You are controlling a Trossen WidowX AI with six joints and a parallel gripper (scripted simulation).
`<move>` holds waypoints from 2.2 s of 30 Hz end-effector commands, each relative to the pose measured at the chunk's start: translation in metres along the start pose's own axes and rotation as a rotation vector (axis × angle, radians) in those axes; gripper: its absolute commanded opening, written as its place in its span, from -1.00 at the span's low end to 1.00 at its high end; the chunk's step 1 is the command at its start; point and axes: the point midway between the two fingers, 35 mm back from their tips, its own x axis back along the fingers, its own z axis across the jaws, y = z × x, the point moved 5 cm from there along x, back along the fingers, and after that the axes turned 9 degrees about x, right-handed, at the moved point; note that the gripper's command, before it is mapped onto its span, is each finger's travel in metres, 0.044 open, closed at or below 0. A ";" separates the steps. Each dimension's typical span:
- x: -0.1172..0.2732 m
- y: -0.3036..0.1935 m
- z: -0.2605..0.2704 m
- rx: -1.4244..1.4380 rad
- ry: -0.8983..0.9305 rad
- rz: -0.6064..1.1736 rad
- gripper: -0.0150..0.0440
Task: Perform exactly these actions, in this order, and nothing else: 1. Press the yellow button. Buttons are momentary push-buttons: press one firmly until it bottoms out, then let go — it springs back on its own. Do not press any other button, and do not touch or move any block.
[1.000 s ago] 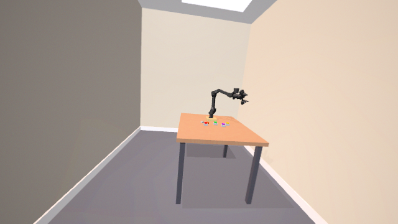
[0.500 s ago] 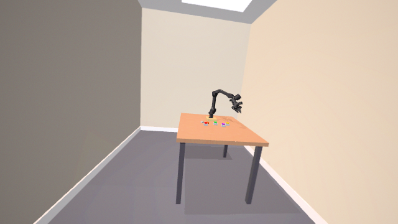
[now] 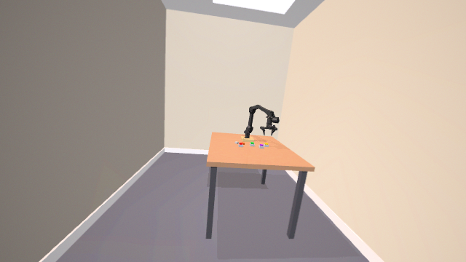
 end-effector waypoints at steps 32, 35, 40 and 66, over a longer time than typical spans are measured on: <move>-0.073 -0.003 -0.001 -0.028 -0.006 0.024 -0.42; -0.078 -0.003 -0.001 -0.028 -0.006 0.024 -0.42; -0.087 -0.004 -0.001 -0.028 -0.006 0.024 -0.42; -0.096 -0.004 -0.001 -0.028 -0.006 0.024 -0.42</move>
